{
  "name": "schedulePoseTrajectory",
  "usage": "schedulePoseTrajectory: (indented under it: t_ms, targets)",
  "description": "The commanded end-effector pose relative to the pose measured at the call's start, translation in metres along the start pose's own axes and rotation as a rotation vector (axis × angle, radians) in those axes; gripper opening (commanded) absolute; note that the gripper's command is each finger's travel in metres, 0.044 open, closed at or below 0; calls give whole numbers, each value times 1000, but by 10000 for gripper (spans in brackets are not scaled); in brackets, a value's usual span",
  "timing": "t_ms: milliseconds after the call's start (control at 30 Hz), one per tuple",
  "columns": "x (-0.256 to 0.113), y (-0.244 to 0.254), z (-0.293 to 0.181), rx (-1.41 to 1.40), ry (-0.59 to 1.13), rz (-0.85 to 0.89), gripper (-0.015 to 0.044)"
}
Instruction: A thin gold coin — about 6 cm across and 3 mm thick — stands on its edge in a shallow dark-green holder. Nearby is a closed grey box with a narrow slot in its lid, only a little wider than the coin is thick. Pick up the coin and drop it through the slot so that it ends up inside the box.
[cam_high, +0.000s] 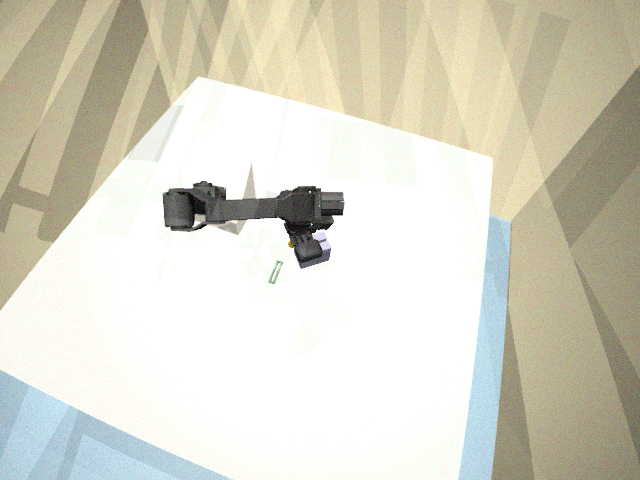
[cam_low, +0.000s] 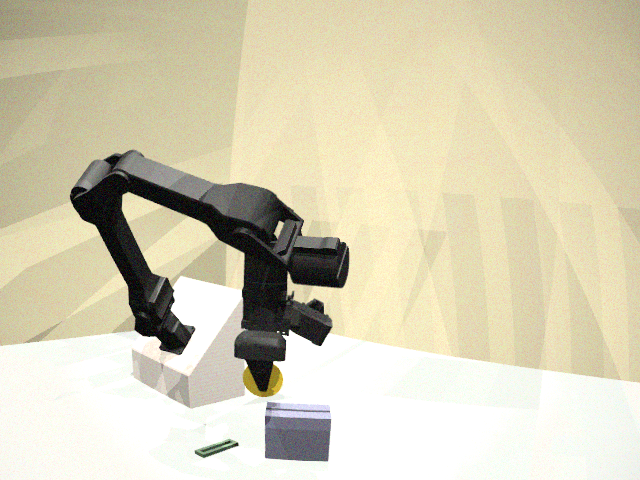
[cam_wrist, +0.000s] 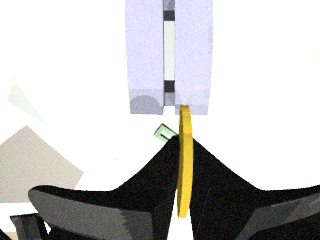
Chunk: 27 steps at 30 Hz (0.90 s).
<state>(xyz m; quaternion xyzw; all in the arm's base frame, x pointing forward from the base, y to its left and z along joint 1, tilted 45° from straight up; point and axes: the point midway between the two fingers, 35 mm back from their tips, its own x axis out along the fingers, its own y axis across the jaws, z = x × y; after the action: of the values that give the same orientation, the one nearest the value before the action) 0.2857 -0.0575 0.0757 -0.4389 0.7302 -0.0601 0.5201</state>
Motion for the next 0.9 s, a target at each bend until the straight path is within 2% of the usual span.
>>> schedulePoseTrajectory:
  t_ms: [0, 500, 867]
  targets:
    - [-1, 1, 13, 6, -8, 3, 0]
    - [1, 7, 49, 7, -8, 2, 0]
    - [2, 6, 42, 1, -1, -1, 0]
